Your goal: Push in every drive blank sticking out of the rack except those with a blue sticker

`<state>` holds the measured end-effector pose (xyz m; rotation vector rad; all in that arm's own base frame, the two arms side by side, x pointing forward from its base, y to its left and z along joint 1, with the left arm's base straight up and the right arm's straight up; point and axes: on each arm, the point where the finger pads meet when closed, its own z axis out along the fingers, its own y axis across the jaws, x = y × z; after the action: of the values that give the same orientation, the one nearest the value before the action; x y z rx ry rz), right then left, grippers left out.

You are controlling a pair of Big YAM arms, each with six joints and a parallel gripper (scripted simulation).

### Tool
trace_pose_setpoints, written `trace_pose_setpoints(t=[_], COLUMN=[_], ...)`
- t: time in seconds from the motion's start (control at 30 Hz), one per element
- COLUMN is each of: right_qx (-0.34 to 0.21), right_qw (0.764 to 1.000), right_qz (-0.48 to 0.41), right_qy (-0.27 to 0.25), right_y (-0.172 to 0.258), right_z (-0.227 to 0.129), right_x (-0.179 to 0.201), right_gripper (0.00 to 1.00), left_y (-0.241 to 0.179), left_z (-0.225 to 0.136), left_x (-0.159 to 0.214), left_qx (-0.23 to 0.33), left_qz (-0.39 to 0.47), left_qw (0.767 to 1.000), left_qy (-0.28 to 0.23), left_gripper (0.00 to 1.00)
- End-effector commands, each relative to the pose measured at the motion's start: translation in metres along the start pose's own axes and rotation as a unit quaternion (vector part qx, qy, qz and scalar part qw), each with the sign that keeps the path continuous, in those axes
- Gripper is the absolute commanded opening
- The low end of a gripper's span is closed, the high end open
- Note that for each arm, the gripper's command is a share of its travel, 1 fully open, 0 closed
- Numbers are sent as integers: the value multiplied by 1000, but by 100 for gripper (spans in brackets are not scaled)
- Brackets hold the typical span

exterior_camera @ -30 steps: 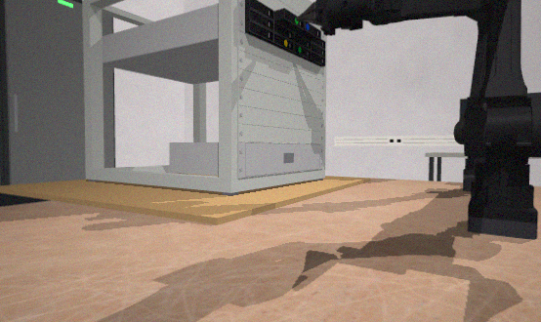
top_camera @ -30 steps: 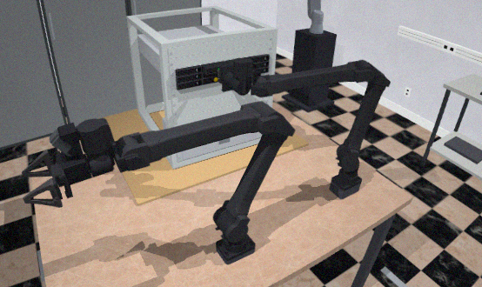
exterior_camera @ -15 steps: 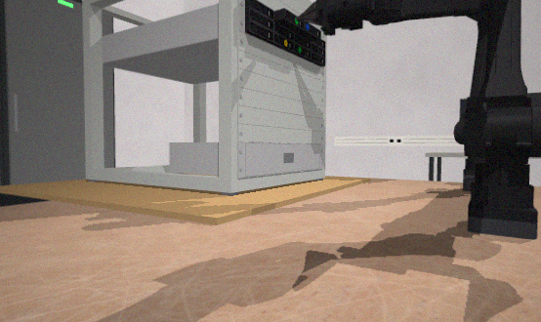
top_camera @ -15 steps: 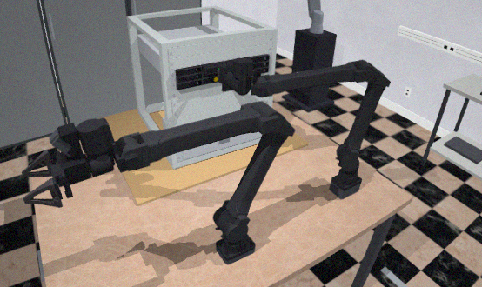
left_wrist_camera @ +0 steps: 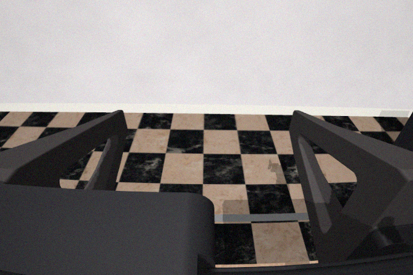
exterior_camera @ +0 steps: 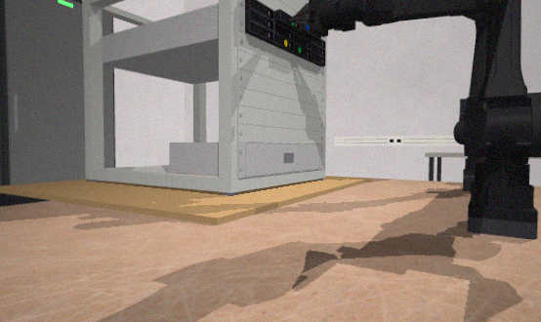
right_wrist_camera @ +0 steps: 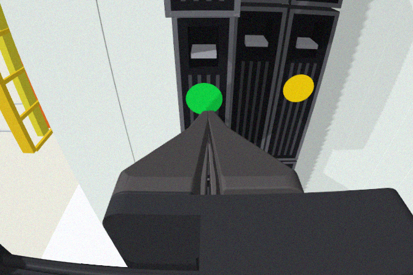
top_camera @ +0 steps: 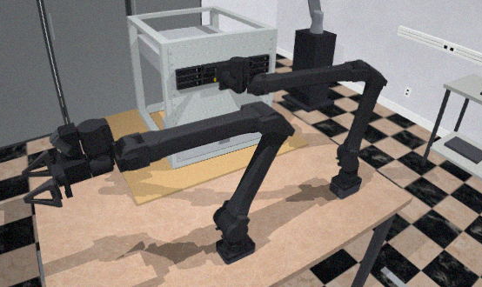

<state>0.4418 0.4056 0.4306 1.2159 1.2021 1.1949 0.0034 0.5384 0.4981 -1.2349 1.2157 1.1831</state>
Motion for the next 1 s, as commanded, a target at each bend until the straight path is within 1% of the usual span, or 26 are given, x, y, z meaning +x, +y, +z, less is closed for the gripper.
trace_pose_setpoints(t=[0.0,0.03,0.1,0.37,0.47,0.63,0.97], right_qx=[-16,-19,-20,-18,-13,-14,-16], right_qw=[1000,999,999,999,1000,1000,1000], right_qz=[22,27,28,26,18,17,21], right_qy=[-6,-6,1,1,-5,-5,-7], right_y=[36,43,44,42,30,30,35], right_z=[11,9,3,3,17,30,29], right_x=[-1,-5,1,1,2,1,-3], right_gripper=[0,0,0,0,0,0,0], left_y=[5,5,5,5,5,5,5], left_z=[6,6,6,6,6,6,6], left_x=[-3,-3,-3,-3,-3,-3,-3], left_qx=[-3,-3,-3,-3,-3,-3,-3], left_qz=[9,9,9,9,9,9,9], left_qw=[1000,1000,1000,1000,1000,1000,1000], left_qy=[-13,-13,-13,-13,-13,-13,-13], left_gripper=[100,100,100,100,100,100,100])
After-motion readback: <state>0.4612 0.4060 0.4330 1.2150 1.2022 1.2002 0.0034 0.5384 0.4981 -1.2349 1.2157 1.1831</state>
